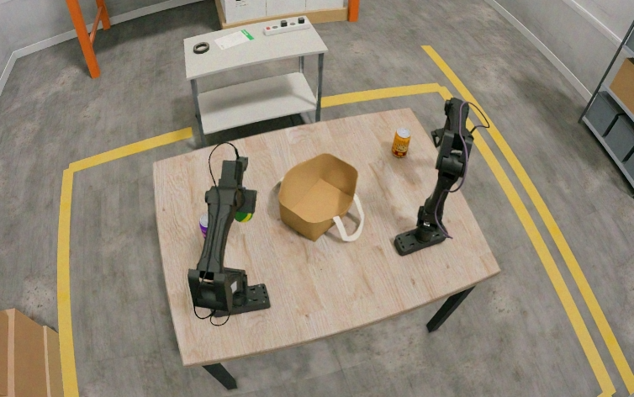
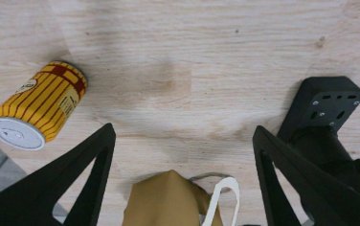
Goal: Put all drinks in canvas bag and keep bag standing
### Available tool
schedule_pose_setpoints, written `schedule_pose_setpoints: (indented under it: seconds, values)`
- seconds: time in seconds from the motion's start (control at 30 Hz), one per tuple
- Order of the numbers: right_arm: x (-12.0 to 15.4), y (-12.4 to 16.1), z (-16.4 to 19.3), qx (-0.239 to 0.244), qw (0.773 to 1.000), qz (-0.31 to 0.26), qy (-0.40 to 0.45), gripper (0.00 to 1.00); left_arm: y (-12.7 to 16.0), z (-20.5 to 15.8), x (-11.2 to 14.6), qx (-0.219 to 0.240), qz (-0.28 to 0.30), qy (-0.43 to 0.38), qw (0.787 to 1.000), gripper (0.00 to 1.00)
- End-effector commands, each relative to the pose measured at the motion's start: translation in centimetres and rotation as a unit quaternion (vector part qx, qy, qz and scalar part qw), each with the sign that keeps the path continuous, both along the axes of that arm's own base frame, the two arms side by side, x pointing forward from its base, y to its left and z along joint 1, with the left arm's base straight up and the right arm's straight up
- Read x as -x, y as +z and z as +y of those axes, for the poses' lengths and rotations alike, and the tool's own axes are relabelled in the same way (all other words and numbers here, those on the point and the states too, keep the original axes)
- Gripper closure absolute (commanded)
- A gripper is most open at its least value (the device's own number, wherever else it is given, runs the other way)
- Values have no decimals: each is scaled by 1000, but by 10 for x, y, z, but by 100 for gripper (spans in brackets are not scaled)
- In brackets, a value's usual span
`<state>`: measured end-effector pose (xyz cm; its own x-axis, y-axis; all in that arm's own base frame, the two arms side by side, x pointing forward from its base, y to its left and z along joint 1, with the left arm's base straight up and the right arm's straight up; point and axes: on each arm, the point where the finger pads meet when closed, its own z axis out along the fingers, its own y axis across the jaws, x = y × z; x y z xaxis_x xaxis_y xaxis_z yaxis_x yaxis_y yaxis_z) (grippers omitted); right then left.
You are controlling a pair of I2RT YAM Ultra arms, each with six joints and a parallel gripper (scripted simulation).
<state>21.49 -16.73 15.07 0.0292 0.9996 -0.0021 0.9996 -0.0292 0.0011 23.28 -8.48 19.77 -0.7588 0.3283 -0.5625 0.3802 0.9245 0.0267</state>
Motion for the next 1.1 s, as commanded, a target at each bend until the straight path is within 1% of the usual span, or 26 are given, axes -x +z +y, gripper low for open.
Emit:
schedule_pose_setpoints:
  seconds: [0.0,0.37,0.4,0.47,0.5,0.93,1.03,1.07]
  values:
    - [1,10,-1,20,1000,-13,-1,0,43,-17,-30,30,-82,21,996,30]
    - [1,10,-1,20,1000,-13,-1,0,44,-52,-39,37,-82,21,996,30]
    - [1,10,-1,20,1000,-13,-1,0,42,-54,-37,33,-78,6,996,30]
    - [1,10,-1,20,1000,-13,-1,0,42,-54,-37,33,-78,6,996,30]
    - [1,10,-1,20,1000,-13,-1,0,44,-58,-40,38,-82,22,996,30]
    - [1,10,-1,20,1000,-13,-1,0,45,-100,-48,48,-80,20,995,30]
    - [1,10,-1,20,1000,-13,-1,0,48,-96,-45,47,-82,10,995,30]
    - [1,10,-1,20,1000,-13,-1,0,54,-91,-44,53,-89,15,994,30]
